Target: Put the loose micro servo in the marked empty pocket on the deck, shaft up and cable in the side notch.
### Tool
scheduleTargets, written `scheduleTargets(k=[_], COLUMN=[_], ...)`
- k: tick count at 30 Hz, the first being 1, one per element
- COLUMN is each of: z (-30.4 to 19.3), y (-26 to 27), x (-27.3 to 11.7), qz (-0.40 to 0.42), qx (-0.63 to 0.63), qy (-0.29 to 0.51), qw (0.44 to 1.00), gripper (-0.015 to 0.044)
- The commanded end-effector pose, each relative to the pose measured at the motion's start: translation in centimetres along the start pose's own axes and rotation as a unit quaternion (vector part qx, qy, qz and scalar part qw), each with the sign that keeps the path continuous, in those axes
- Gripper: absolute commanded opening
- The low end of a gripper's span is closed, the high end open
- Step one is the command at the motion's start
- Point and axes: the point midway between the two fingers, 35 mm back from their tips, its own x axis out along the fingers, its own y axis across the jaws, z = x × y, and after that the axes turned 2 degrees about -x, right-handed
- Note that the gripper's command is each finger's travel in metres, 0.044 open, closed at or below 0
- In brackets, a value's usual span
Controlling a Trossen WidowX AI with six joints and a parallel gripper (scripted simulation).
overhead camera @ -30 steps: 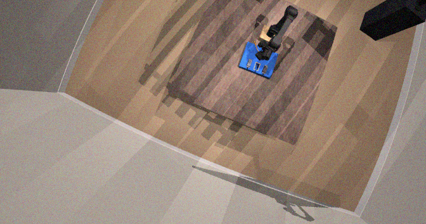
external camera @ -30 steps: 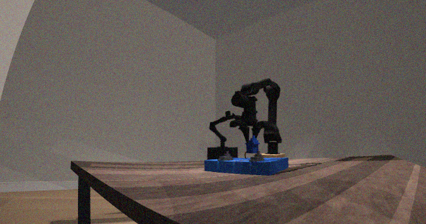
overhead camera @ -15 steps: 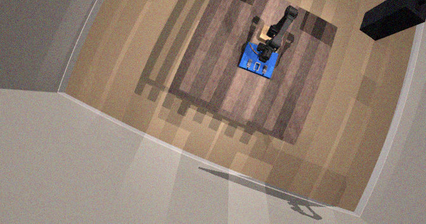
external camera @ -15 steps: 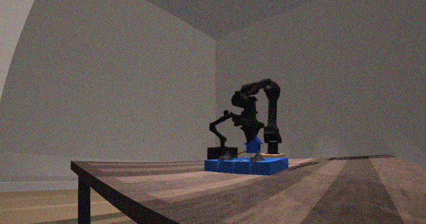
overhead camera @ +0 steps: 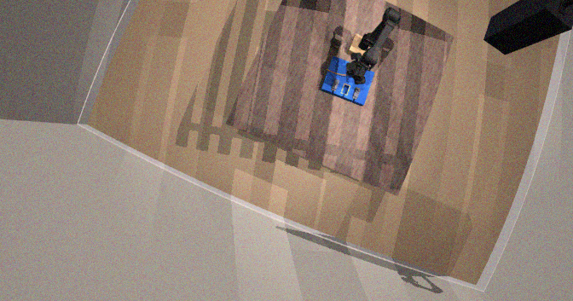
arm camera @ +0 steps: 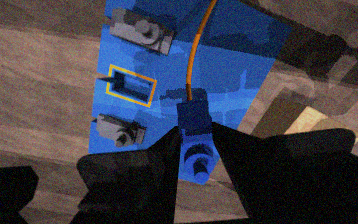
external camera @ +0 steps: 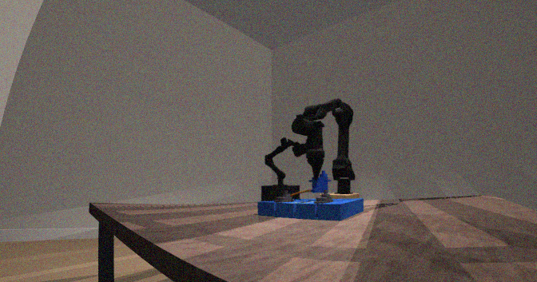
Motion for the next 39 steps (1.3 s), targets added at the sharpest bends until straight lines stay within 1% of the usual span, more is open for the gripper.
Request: scheduleTargets(k=[1,7,14,21,28,39], z=[-0.07,-0.07,-0.06,-0.06,-0.06,0.13], y=[-0.01,-0.01,-0.01,-0.01,-0.01,0.35], x=[-0.04,-0.04,-0.04,-0.04,-0.04,-0.05], qz=[0.001,0.001,0.001,0.001,0.001,0.001], qx=[-0.078,-0.180,-0.298,-0.411,-0.515,-0.525], qy=[0.001,0.001,0.001,0.001,0.001,0.001], qw=[0.997,0.984,0.955,0.912,0.857,0.851], gripper=[0.0000,0.0000,0.0000,0.0000,0.0000,0.0000])
